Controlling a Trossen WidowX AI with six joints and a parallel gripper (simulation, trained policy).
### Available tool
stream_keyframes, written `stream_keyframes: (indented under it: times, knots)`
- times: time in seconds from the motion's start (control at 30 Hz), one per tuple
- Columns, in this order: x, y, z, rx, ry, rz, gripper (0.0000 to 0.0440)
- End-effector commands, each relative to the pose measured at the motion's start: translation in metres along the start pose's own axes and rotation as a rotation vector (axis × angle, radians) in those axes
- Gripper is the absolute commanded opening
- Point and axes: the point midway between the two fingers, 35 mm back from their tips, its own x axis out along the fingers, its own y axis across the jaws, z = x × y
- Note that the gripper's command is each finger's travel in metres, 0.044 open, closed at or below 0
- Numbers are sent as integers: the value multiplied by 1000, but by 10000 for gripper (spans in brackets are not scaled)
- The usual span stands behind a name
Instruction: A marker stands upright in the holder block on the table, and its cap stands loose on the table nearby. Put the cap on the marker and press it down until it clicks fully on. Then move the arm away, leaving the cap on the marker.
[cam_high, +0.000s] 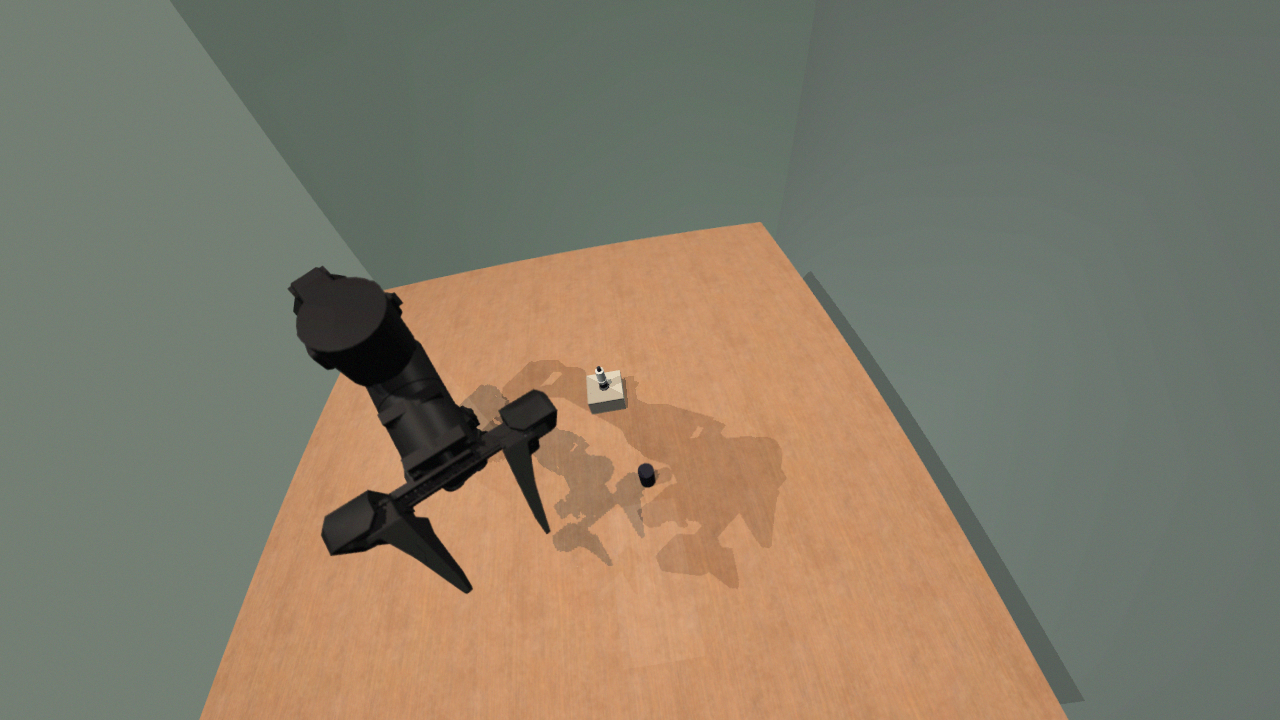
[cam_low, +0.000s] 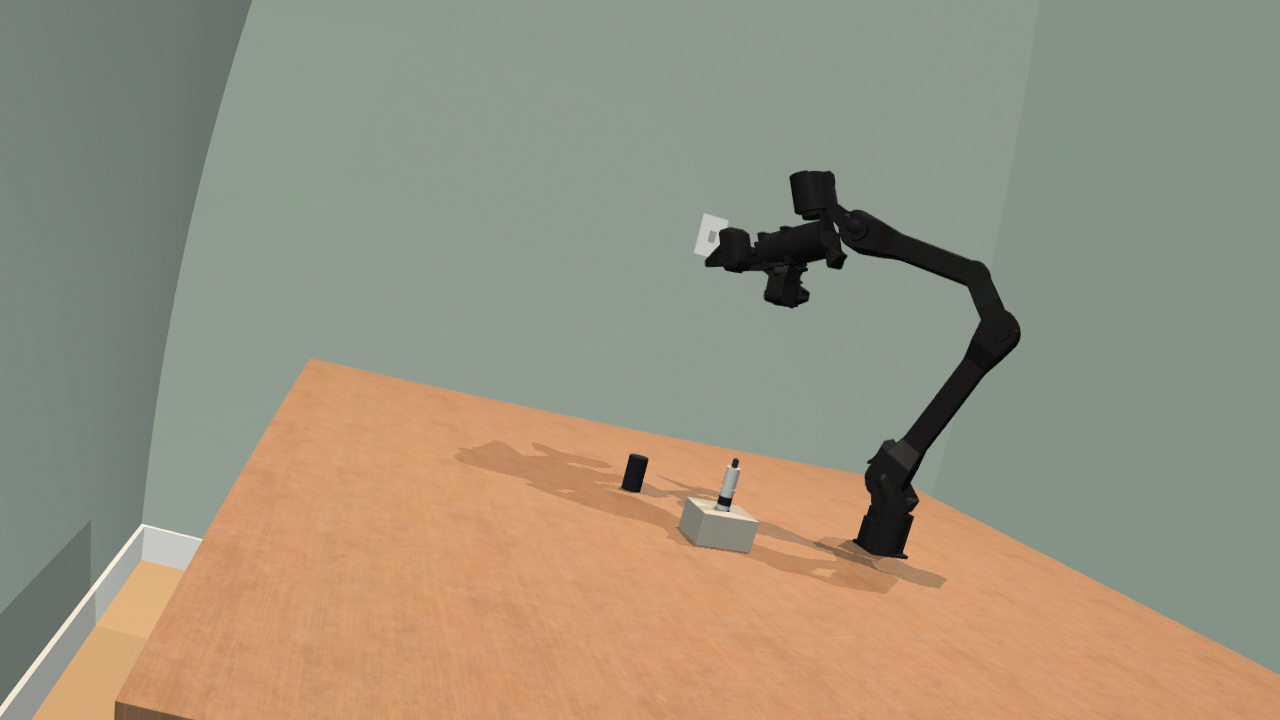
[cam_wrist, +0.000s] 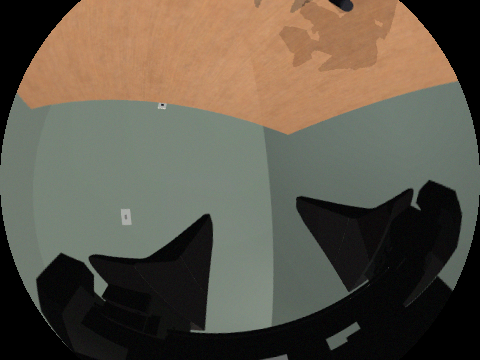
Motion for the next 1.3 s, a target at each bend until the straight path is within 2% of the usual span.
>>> stream_keyframes:
  times: [0.0, 1.27]
  knots:
    - [4, -4, 4, -7, -34, -1, 332]
    - [49, -69, 63, -199, -422, -102, 332]
